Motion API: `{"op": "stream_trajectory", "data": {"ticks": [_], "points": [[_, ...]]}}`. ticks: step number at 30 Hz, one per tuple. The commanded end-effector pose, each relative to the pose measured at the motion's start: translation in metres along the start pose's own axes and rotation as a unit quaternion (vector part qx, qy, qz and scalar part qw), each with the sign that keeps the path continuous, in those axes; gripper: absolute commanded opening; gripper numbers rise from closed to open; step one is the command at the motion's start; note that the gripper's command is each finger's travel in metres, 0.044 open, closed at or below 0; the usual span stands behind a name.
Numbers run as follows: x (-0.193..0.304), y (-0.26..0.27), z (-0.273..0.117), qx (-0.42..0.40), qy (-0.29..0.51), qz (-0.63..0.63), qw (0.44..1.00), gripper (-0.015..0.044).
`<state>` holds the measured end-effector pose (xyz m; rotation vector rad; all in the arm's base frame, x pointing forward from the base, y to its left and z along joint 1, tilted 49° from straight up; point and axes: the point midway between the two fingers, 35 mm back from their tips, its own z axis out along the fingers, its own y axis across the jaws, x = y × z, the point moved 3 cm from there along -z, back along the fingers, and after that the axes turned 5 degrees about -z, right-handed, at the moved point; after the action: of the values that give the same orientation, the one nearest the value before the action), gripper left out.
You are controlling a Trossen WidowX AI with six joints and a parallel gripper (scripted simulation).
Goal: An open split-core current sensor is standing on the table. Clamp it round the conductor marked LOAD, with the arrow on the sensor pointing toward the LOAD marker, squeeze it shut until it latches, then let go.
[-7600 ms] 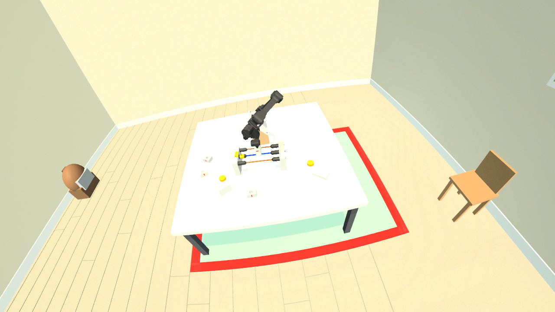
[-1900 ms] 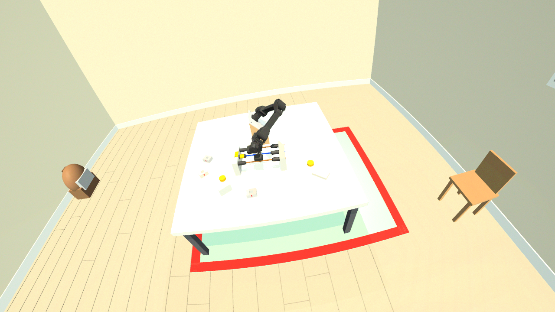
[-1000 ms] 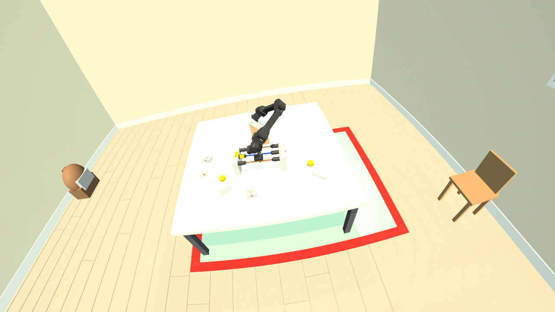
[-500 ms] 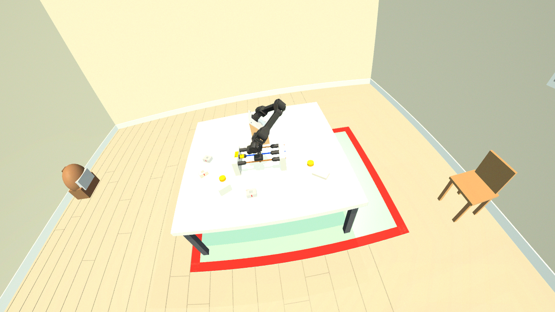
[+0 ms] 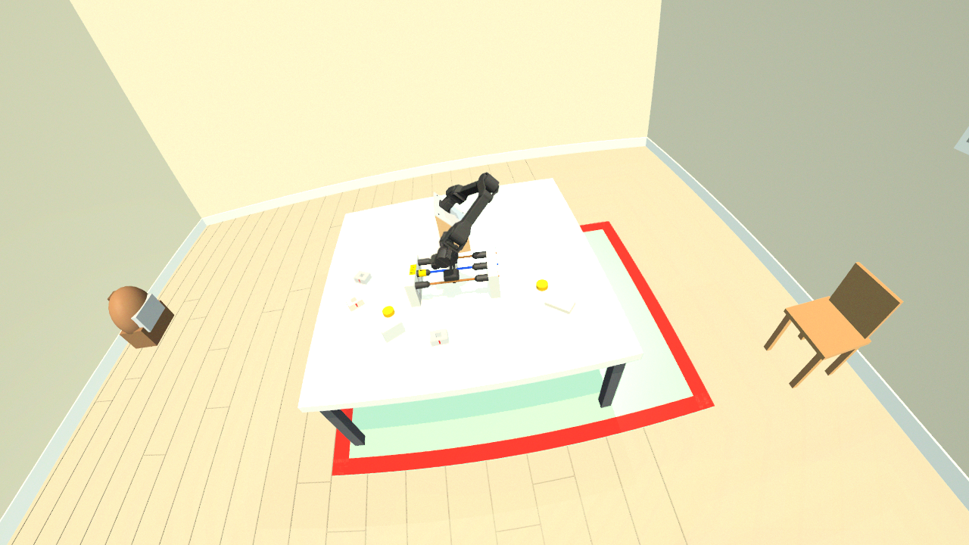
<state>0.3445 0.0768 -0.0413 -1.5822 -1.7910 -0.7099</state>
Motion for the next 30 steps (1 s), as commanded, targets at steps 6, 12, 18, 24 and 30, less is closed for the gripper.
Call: {"op": "stream_trajectory", "data": {"ticks": [6, 12, 18, 24, 30], "points": [[0.0, -0.001, -0.008, -0.017, -0.001, 0.004, 1.0, 0.0], [0.0, -0.003, -0.016, -0.034, -0.001, 0.007, 0.999, 0.0], [-0.001, -0.002, -0.013, -0.029, -0.001, 0.004, 1.0, 0.0], [-0.001, -0.002, -0.013, -0.029, -0.001, 0.004, 1.0, 0.0], [-0.001, -0.002, -0.013, -0.029, -0.001, 0.004, 1.0, 0.0157]]}}
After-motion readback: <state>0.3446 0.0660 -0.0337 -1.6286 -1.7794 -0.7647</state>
